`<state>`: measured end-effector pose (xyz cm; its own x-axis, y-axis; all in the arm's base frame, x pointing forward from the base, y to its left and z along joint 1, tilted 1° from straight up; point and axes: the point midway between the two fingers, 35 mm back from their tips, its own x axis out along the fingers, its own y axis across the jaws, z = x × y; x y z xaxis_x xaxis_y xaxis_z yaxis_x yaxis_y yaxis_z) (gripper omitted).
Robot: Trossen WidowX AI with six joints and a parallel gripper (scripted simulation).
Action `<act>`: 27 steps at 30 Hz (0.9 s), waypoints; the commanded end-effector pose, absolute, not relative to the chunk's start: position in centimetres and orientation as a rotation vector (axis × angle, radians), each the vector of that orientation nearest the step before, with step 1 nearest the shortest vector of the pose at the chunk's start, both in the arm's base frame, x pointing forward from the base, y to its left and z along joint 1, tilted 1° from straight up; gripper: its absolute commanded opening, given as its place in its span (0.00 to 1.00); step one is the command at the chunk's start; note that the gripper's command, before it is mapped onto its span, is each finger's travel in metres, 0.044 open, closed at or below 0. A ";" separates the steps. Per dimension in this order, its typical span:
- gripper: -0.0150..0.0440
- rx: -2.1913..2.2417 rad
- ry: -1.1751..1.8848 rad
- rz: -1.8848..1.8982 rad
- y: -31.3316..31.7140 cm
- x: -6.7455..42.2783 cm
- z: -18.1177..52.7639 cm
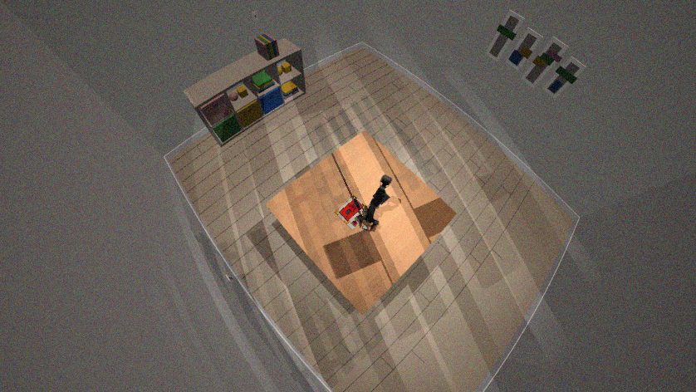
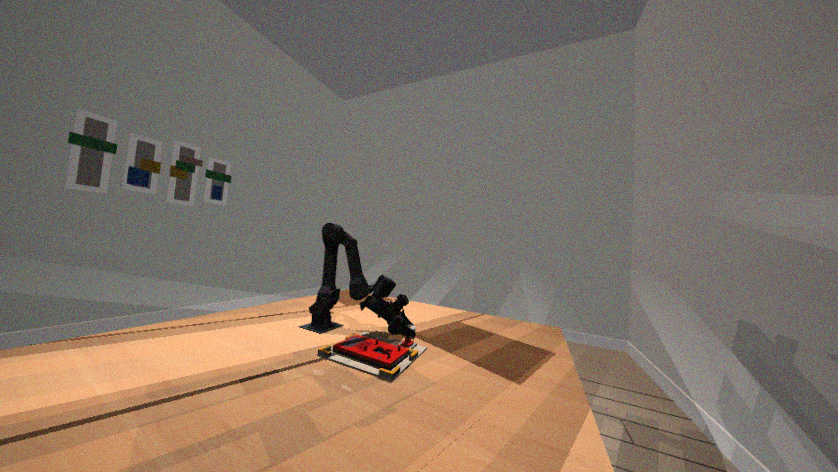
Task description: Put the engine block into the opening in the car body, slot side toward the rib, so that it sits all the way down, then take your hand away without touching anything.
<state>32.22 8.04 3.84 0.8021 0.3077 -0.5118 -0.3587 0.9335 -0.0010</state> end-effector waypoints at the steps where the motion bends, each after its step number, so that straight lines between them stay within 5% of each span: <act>1: 1.00 -0.100 0.530 0.357 8.0 32.2 3.9; 27: 1.00 -0.097 0.538 0.355 7.0 29.7 7.0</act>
<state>29.65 7.01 6.92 0.7987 0.3051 -0.5186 -0.3558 0.9345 0.0019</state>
